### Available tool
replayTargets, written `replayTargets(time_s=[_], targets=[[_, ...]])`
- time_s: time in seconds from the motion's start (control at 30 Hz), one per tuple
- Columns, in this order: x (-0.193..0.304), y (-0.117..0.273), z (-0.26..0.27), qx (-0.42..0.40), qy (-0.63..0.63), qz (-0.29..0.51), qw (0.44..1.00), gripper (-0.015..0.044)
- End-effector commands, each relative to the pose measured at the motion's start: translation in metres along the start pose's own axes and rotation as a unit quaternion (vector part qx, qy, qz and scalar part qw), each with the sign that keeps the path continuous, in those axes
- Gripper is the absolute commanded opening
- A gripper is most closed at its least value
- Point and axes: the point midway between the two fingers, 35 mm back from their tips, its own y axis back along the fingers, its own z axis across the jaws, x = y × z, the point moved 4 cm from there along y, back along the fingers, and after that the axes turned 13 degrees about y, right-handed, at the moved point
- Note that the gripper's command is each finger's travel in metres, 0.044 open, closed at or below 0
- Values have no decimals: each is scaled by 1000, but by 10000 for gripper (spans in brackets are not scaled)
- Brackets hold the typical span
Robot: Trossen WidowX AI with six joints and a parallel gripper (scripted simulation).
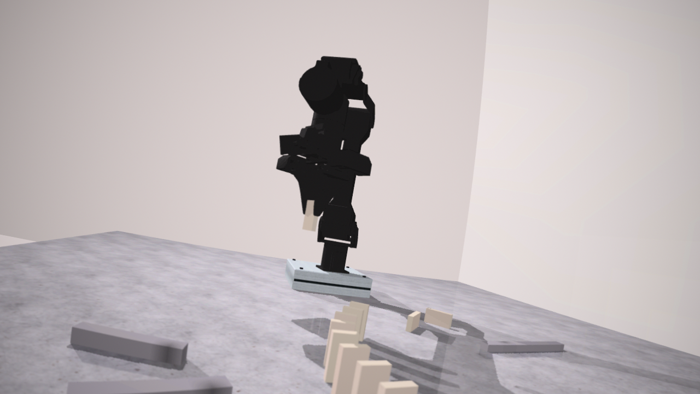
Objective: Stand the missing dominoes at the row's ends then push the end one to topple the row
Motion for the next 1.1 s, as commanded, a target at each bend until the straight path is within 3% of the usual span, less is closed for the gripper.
replayTargets(time_s=[0.0, 0.3, 0.5, 1.07], targets=[[2, 5, 1, 3, 5, 7, 1000, 107], [0, 6, 121, -5, 273, 8, 962, 107], [0, 3, 125, -5, 278, 8, 961, 107], [-3, -80, 129, -6, 279, 8, 960, 107]])
